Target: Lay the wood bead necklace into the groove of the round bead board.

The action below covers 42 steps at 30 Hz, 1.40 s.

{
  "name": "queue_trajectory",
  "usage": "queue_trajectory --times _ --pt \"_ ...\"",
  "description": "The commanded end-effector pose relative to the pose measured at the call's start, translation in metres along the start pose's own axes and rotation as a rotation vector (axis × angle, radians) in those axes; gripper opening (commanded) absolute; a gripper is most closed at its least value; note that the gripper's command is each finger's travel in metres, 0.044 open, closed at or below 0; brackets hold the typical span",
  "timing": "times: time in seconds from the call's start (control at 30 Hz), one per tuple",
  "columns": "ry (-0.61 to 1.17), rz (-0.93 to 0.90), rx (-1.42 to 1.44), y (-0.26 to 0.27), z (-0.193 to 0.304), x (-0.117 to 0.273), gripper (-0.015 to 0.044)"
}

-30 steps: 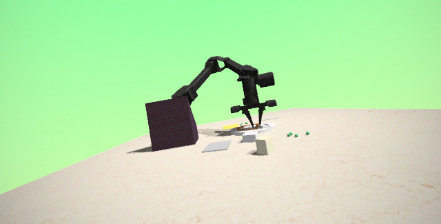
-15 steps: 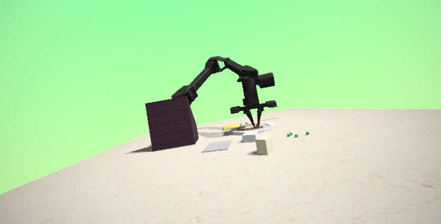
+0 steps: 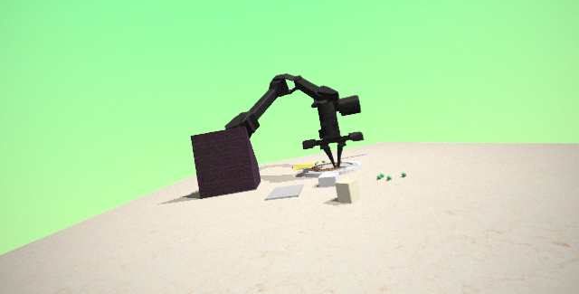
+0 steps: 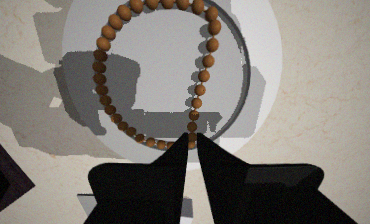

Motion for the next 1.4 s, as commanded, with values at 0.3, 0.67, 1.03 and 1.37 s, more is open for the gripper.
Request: queue_trajectory --times 0.3,0.67,1.03,1.37 --pt "0.0 0.0 0.0 0.0 0.0 0.001 0.0" --pt "-0.004 0.001 -0.006 -0.008 0.005 0.006 0.0" --pt "-0.004 0.001 -0.006 -0.012 0.007 0.004 0.0" --pt "-0.003 0.0 0.0 -0.012 0.006 0.001 0.0131"
Point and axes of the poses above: the point midway between the two fingers, 35 mm back from their tips, its own x axis back along the fingers, its own y axis across the jaws, z = x × y, the point moved 6 cm from there along x, back along the fingers, and after that the axes turned 7 degrees about -x, right-handed, at the moved point
